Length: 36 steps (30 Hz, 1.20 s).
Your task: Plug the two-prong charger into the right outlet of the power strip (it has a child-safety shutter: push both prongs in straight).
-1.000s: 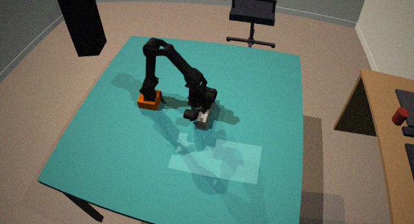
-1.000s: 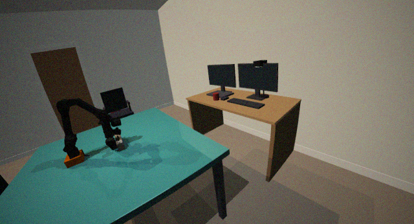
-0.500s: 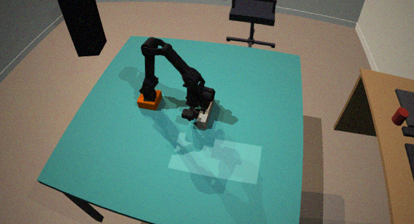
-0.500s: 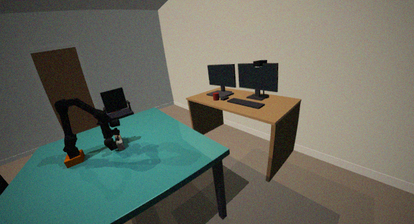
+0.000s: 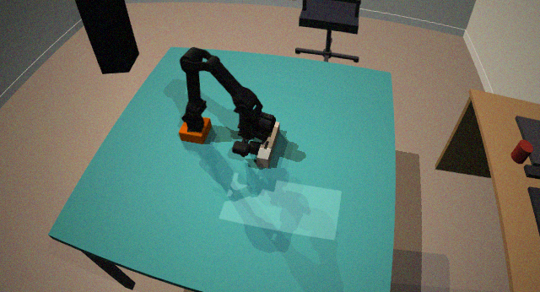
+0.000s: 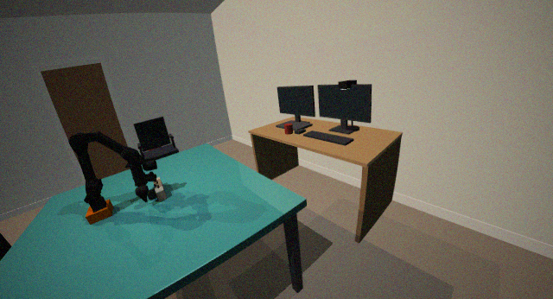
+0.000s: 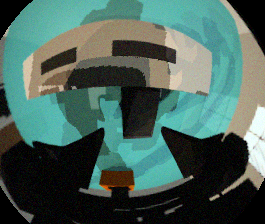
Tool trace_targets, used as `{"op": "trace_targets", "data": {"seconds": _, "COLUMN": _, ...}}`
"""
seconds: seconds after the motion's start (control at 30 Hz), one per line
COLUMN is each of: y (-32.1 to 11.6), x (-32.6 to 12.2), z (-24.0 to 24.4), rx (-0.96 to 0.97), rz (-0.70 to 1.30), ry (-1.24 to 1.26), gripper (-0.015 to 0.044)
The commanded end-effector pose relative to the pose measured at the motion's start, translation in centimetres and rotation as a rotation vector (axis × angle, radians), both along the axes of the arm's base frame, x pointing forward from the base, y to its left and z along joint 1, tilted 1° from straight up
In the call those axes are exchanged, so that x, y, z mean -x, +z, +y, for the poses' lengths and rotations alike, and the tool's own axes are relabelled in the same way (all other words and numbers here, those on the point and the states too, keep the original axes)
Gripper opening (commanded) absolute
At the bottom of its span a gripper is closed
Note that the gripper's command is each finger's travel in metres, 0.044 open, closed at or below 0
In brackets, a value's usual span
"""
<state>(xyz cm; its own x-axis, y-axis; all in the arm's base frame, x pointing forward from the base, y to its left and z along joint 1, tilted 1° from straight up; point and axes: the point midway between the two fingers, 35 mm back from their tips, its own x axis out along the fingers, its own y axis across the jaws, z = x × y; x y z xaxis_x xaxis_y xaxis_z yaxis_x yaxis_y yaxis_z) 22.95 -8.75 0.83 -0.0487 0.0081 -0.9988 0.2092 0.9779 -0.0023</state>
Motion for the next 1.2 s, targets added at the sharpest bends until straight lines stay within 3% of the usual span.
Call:
{"op": "trace_targets", "data": {"seconds": 0.0, "y": 0.2, "x": 0.4, "z": 0.1, "rx": 0.004, "rz": -0.011, "ry": 0.004, "gripper": 0.044}}
{"op": "trace_targets", "data": {"seconds": 0.83, "y": -0.2, "x": 2.9, "z": 0.7, "rx": 0.0, "rz": -0.008, "ry": -0.001, "gripper": 0.044}}
{"op": "trace_targets", "data": {"seconds": 1.17, "y": 5.7, "x": 1.4, "z": 0.3, "rx": 0.091, "rz": -0.442, "ry": -0.003, "gripper": 0.044}}
